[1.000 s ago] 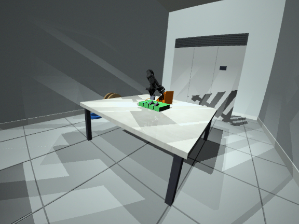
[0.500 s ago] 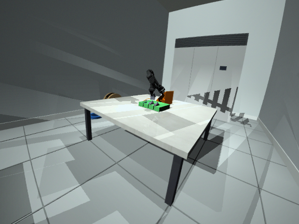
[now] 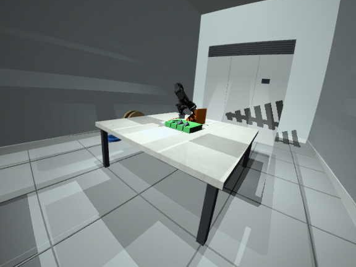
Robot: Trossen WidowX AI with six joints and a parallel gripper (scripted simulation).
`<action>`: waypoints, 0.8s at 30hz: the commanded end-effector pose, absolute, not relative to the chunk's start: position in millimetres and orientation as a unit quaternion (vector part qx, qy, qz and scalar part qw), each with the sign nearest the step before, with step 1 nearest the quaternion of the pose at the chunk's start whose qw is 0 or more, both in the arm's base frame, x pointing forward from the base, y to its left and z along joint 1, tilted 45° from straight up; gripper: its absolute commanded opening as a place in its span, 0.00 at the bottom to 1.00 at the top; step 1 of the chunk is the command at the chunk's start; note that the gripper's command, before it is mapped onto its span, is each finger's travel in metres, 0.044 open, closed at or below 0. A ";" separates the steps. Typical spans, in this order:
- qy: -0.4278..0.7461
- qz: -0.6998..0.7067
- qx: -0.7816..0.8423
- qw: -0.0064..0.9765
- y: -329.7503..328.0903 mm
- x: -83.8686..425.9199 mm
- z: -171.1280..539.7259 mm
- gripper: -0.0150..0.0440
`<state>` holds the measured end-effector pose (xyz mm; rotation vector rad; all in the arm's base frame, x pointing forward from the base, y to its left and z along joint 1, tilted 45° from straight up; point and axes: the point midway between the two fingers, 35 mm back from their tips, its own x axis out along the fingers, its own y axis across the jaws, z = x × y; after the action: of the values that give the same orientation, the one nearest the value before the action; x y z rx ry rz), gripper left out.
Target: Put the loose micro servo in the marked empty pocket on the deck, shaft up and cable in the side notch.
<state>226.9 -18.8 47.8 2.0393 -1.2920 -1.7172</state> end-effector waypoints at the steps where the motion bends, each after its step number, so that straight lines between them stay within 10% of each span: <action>1: -0.392 -0.605 0.679 0.140 -18.7 227.4 48.7 0.25; 24: -0.264 -0.671 0.638 0.272 -18.7 240.9 48.2 0.25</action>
<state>230.7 -19.5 47.2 1.7120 -0.7162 -1.8167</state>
